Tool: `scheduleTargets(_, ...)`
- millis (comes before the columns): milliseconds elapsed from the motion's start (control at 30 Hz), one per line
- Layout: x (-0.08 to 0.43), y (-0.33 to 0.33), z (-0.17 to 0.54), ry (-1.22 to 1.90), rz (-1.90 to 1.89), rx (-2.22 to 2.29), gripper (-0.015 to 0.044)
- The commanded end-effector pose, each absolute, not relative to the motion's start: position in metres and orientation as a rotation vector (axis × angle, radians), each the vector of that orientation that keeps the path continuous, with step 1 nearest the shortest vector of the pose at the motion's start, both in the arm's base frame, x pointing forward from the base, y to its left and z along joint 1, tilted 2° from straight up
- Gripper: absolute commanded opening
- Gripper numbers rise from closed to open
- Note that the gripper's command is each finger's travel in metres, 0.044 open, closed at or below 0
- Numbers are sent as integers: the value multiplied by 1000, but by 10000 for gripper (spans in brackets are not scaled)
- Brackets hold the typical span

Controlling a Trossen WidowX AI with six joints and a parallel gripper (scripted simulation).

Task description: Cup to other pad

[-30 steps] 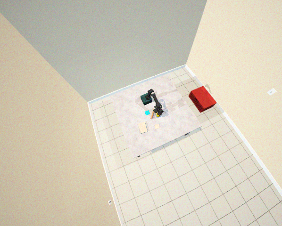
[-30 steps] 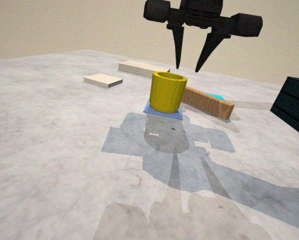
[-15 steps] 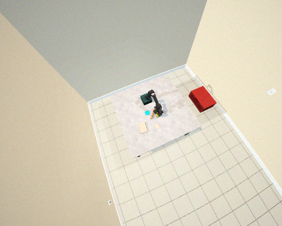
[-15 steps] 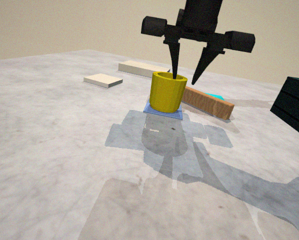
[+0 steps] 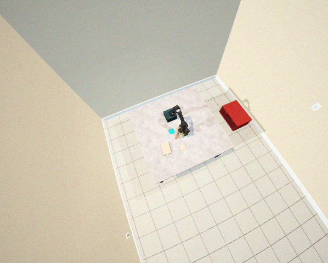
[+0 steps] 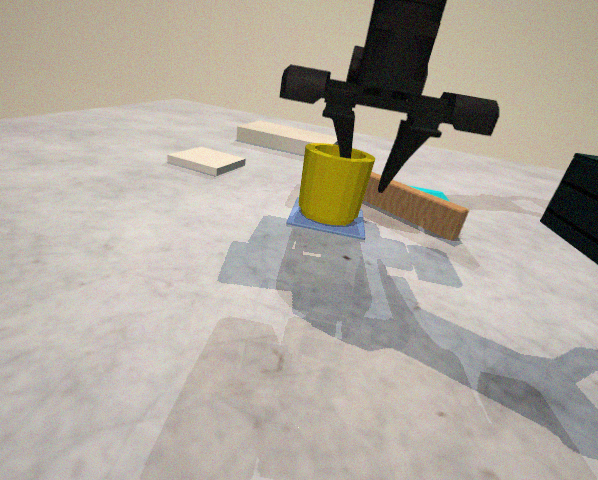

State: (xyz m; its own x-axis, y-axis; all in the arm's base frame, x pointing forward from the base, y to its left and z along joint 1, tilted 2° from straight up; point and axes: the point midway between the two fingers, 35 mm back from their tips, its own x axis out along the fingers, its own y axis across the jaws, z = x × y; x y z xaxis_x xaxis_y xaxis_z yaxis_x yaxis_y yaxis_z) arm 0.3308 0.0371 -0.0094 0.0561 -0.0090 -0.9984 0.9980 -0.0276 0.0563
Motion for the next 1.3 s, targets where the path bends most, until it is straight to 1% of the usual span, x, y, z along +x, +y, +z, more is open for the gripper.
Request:
scheduleTargets(0, 330, 36, -14, 1146, -1192, 1247, 167)
scheduleTargets(67, 330, 36, -15, 1146, -1192, 1247, 167)
scheduleTargets(800, 330, 37, -13, 1150, -1194, 1249, 20)
scheduleTargets(833, 330, 37, -13, 1150, -1194, 1249, 0)
scheduleTargets(1267, 327, 38, 29, 1147, -1193, 1248, 0)
